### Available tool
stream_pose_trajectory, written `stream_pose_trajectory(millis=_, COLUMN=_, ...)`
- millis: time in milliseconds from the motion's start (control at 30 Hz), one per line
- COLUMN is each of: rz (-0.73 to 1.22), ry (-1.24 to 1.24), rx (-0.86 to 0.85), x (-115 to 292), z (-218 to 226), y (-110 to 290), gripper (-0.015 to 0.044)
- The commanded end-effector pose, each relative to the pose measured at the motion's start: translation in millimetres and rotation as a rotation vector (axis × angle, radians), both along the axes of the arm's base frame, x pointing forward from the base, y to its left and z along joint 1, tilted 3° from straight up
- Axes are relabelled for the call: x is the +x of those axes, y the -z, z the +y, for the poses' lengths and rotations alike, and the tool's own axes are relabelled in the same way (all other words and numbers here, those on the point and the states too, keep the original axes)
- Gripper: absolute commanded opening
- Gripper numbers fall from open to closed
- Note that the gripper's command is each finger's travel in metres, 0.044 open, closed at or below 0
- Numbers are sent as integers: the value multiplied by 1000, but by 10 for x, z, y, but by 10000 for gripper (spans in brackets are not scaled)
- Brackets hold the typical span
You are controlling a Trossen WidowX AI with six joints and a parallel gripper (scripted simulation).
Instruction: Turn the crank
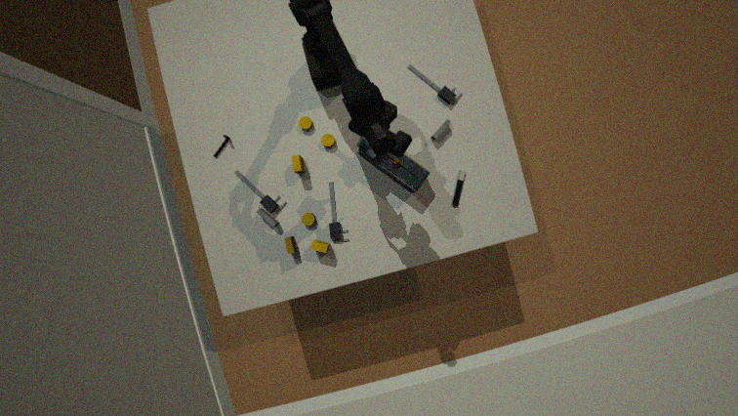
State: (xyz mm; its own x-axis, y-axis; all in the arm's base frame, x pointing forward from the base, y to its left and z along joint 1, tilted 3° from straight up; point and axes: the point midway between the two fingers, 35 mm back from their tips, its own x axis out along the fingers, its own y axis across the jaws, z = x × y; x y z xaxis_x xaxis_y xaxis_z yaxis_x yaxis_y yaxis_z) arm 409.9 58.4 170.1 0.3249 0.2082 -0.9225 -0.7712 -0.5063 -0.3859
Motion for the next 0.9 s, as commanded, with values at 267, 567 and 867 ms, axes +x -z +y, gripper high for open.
stream_pose_trajectory(millis=267, rz=0, ry=388, rx=213, x=-292, z=-145, y=-14, gripper=440)
stream_pose_trajectory(millis=567, rz=19, ry=674, rx=390, x=-540, z=-240, y=52, gripper=440)
stream_pose_trajectory(millis=867, rz=54, ry=943, rx=576, x=-790, z=-311, y=161, gripper=440)
